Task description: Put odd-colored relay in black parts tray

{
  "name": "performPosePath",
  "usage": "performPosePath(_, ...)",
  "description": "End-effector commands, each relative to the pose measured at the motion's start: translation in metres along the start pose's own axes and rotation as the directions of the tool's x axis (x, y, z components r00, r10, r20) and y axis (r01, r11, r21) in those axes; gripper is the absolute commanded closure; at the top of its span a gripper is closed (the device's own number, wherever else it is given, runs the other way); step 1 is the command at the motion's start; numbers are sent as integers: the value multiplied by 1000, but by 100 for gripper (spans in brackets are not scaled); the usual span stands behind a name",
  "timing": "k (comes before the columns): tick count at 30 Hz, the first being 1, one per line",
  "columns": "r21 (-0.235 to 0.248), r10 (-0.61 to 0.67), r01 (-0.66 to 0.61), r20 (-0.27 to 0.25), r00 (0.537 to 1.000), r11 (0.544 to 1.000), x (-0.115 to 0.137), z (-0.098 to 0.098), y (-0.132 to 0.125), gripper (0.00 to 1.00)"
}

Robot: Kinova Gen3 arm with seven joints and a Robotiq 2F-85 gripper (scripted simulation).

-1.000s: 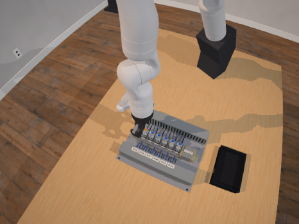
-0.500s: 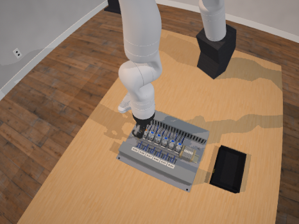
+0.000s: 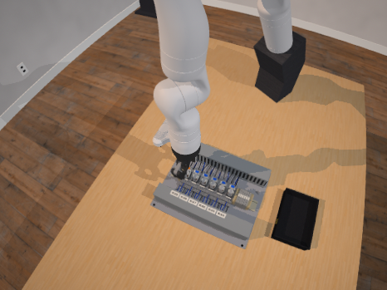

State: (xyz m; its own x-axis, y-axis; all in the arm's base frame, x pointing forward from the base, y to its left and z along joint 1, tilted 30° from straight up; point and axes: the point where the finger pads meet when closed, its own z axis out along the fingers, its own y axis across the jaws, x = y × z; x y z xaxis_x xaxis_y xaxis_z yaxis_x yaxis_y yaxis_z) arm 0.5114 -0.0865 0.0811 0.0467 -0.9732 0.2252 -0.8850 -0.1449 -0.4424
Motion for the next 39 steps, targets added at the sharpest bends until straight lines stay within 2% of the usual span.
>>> performPosePath(1, 3, 2, -2, 1, 1000, 1000, 0, 1, -1, 39)
performPosePath(39, 3, 2, -2, 1, 1000, 1000, 1, 0, -4, 39)
